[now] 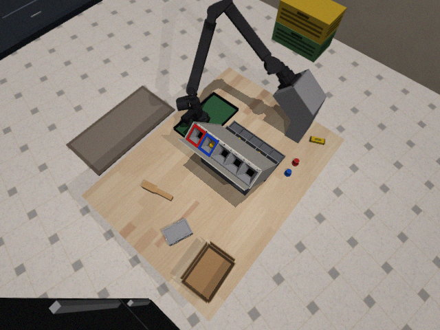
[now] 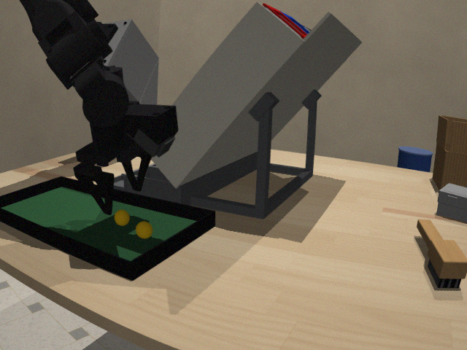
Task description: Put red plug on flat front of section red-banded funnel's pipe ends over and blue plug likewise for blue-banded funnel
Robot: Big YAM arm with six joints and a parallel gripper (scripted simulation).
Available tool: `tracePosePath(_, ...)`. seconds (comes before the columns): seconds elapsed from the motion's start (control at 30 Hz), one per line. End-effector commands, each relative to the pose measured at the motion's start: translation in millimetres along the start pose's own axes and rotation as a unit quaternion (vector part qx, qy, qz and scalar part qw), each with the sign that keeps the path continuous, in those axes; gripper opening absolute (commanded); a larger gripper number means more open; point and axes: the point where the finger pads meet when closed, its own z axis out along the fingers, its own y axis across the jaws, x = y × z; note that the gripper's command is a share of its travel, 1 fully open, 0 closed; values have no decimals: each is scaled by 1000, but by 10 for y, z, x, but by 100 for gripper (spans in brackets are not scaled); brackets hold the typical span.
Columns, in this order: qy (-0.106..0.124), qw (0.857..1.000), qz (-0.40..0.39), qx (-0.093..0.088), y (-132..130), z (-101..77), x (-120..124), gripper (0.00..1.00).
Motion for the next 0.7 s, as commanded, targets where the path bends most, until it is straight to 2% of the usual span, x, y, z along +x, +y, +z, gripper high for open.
tracePosePath(0.0,-7,1000,-1,5,-72,-76,-48,80)
tracePosePath(0.37,-3,1000,0,1,-77,-81,-47,80)
tracePosePath(0.67,-6,1000,-1,5,-101,-89,-67,80)
